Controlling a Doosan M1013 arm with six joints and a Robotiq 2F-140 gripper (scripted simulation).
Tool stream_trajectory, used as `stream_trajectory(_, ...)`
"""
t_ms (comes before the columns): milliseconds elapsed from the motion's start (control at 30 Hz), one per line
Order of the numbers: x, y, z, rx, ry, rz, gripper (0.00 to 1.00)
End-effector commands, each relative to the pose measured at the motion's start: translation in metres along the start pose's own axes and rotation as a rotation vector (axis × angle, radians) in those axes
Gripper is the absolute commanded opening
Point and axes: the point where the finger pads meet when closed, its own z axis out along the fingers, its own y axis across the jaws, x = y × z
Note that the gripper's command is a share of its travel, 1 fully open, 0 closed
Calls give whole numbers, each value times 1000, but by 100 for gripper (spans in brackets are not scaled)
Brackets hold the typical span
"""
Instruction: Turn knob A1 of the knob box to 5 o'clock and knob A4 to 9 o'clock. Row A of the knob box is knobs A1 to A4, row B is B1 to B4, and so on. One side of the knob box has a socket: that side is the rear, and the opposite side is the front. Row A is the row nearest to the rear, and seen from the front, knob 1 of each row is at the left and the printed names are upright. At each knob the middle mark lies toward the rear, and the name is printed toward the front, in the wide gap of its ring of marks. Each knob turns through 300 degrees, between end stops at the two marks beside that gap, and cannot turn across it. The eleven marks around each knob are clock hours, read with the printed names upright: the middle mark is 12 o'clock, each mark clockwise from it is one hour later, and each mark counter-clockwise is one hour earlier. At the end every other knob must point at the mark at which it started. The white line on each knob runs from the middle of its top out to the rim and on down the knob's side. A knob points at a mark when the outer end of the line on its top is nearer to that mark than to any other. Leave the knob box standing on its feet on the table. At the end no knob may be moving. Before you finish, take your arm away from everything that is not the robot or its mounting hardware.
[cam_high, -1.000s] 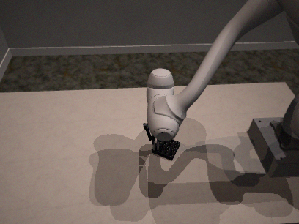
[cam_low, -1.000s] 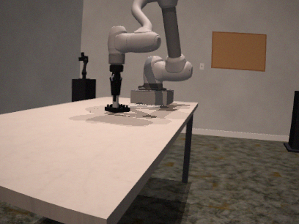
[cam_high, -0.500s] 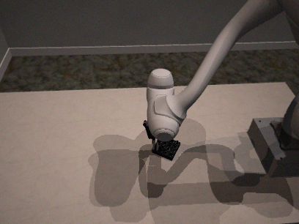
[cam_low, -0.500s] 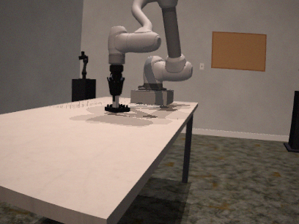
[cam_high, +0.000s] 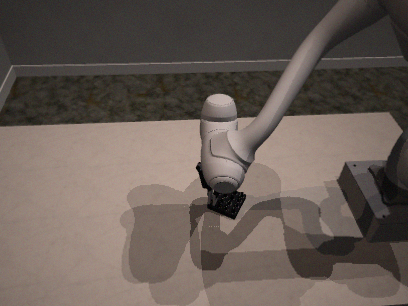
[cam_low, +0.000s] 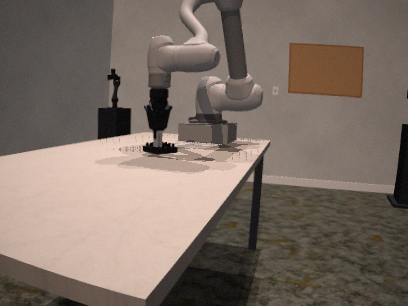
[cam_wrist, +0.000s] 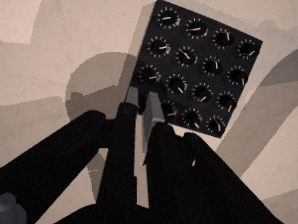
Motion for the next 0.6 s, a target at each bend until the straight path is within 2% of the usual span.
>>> stream_trajectory(0,0,0,0,0,1,32,5)
stream_trajectory(567,0,0,0,0,1,97,5)
